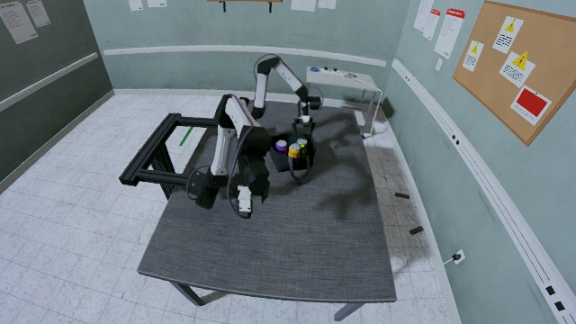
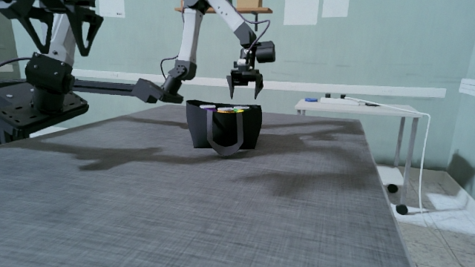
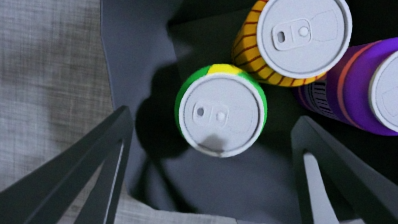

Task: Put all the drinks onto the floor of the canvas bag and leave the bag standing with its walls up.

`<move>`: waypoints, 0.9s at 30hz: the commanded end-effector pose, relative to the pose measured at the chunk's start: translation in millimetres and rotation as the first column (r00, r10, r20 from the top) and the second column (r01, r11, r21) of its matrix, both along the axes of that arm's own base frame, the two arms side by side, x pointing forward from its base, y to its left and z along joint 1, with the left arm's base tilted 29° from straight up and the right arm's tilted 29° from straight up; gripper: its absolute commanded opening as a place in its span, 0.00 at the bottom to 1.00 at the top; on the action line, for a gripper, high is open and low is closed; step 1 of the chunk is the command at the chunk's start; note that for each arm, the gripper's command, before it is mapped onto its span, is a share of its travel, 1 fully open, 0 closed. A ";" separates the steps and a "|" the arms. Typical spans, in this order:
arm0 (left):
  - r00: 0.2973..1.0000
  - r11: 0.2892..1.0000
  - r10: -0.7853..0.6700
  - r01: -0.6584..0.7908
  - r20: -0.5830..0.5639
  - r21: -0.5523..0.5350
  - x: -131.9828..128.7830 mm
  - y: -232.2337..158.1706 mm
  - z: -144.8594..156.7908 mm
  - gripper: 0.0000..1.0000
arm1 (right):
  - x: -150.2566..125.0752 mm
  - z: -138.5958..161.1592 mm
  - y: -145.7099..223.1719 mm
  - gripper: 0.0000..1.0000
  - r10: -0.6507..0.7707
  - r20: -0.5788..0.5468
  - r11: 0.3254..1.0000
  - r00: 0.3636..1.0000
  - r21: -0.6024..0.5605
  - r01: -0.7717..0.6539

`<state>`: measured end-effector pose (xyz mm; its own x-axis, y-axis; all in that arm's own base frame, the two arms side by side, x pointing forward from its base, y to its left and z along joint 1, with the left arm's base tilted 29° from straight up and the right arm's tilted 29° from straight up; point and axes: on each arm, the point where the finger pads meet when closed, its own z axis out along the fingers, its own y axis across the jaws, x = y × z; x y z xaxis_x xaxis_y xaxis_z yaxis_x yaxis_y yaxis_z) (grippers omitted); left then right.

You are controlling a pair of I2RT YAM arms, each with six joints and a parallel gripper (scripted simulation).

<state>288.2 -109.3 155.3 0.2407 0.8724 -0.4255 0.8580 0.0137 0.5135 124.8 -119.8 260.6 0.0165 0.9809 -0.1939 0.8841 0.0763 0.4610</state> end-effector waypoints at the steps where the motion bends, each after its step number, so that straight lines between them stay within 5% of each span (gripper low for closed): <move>1: 1.000 1.000 0.009 -0.009 -0.030 0.006 -14.0 -2.3 13.9 0.86 | -0.2 3.8 3.9 0.86 0.012 0.010 1.000 1.000 -0.008 -0.012; 24: 1.000 1.000 0.009 -0.009 -0.011 0.001 -42.3 -11.6 70.0 0.86 | -0.2 3.8 3.9 0.86 0.012 0.010 1.000 1.000 -0.008 -0.012; 27: 1.000 1.000 0.016 -0.016 -0.023 0.004 -38.2 -8.4 56.6 0.86 | -0.2 3.8 3.9 0.86 0.012 0.010 1.000 1.000 -0.008 -0.012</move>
